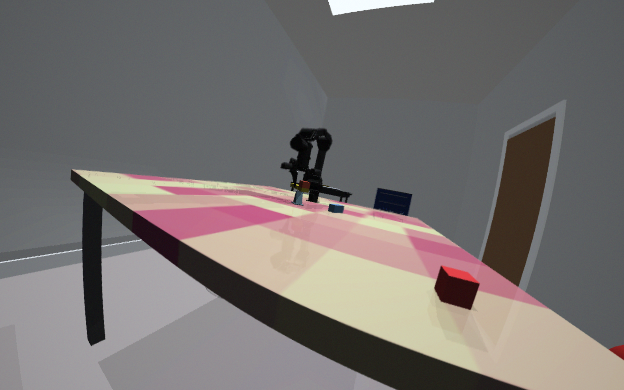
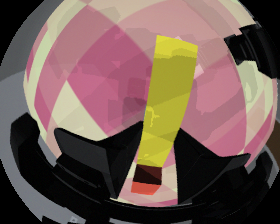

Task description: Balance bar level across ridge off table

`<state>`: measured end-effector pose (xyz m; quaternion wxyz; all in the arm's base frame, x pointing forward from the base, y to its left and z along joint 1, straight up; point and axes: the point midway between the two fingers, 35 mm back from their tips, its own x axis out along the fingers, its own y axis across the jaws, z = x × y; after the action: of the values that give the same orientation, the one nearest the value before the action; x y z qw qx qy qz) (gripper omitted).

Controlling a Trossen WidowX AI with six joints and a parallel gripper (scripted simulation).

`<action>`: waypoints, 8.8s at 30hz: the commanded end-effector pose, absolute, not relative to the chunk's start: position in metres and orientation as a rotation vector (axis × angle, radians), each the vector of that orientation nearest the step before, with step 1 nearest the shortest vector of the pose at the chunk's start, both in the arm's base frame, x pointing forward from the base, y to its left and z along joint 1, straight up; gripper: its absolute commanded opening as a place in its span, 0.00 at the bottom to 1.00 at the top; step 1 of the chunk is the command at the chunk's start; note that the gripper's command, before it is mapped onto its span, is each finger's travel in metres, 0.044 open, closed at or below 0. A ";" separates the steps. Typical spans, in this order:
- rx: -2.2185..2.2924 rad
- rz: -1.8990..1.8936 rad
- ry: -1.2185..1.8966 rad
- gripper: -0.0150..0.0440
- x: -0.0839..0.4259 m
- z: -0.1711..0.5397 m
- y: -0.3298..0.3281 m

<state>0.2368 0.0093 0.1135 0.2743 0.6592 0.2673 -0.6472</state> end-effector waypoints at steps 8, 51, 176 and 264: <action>1.778 -1.742 0.719 0.25 0.237 0.112 0.010; 1.778 -1.742 0.719 0.25 0.237 0.109 0.010; 1.777 -1.738 0.719 0.54 0.237 0.107 0.010; 1.777 -1.737 0.718 1.00 0.235 0.207 0.009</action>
<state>0.2352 0.0094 0.2070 0.2741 0.6617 0.2668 -0.6449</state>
